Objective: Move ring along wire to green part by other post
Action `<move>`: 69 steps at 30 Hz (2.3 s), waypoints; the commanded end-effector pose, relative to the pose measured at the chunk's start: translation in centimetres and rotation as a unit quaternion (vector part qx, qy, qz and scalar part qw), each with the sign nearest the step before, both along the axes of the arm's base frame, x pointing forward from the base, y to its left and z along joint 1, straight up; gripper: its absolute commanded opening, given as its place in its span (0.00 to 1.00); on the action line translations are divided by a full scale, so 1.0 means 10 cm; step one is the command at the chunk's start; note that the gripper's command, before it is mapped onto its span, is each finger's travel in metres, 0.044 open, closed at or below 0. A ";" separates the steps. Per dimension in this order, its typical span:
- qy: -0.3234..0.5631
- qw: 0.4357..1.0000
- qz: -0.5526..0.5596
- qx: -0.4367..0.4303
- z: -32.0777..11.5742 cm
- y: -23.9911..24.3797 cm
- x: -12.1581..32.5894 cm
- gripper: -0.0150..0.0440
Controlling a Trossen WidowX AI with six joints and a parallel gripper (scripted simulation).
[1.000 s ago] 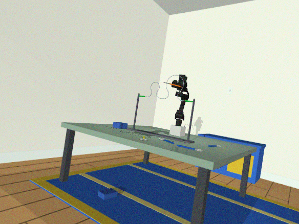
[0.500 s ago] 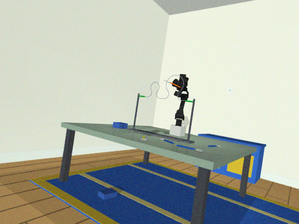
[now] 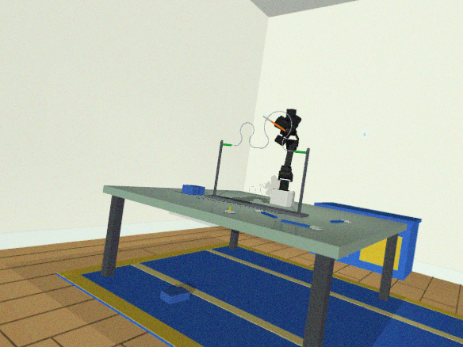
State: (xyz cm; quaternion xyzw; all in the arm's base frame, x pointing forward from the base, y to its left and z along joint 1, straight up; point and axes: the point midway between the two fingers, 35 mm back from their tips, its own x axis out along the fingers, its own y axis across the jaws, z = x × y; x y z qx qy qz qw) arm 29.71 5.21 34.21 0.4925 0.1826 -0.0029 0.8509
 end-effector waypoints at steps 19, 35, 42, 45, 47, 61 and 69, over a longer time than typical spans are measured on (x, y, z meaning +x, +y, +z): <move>0.019 0.990 -0.003 -0.140 -0.07 -0.06 0.00 0.00; 0.034 0.971 -0.005 -0.237 -0.12 -0.12 -0.01 0.00; 0.040 0.960 -0.006 -0.278 -0.13 -0.15 -0.01 0.00; 0.042 0.954 -0.006 -0.296 -0.14 -0.16 -0.01 0.00; 0.044 0.950 -0.007 -0.308 -0.14 -0.17 -0.02 0.00; 0.056 0.920 -0.008 -0.388 -0.17 -0.23 -0.02 0.00; 0.062 0.899 -0.009 -0.433 -0.18 -0.27 -0.03 0.00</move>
